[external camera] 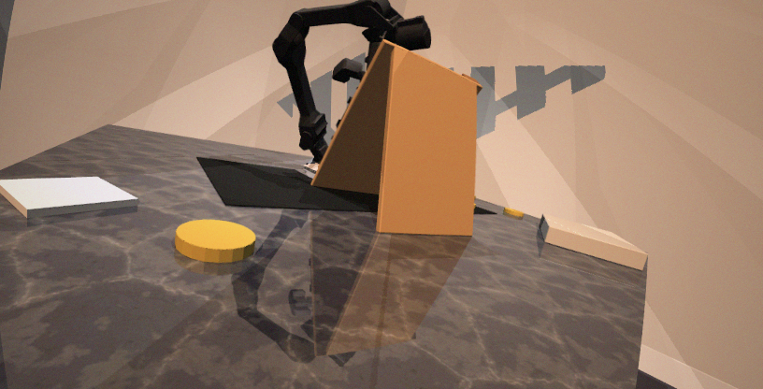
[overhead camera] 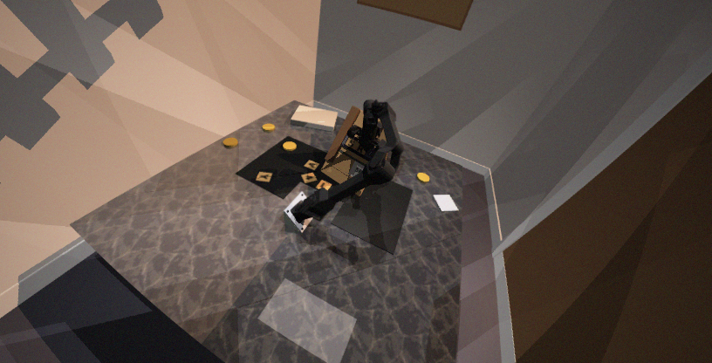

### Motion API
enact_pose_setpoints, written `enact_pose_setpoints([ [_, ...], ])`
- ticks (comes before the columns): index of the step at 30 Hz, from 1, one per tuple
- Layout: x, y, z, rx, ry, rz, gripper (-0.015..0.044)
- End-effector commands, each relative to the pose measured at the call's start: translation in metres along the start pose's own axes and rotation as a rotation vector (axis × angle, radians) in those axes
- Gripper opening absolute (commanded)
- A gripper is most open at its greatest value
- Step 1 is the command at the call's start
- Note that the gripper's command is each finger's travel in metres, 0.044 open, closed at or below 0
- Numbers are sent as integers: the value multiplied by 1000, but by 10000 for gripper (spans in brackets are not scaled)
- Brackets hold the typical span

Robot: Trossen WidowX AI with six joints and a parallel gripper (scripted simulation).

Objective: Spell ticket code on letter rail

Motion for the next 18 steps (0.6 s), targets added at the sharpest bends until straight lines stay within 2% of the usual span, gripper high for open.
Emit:
enact_pose_setpoints([
  [1,-5,-5,-1,3,-1,0,0],
  [18,-18,-19,-3,3,-3,1,0],
])
Point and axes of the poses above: the point midway between the two fingers, 35 mm back from their tips, its own y axis out along the fingers, its own z axis across the jaws, x = y × z, the point moved 4 cm from there along -y, back along the fingers, and after that the axes turned 15 degrees about y, right-handed, at the moved point
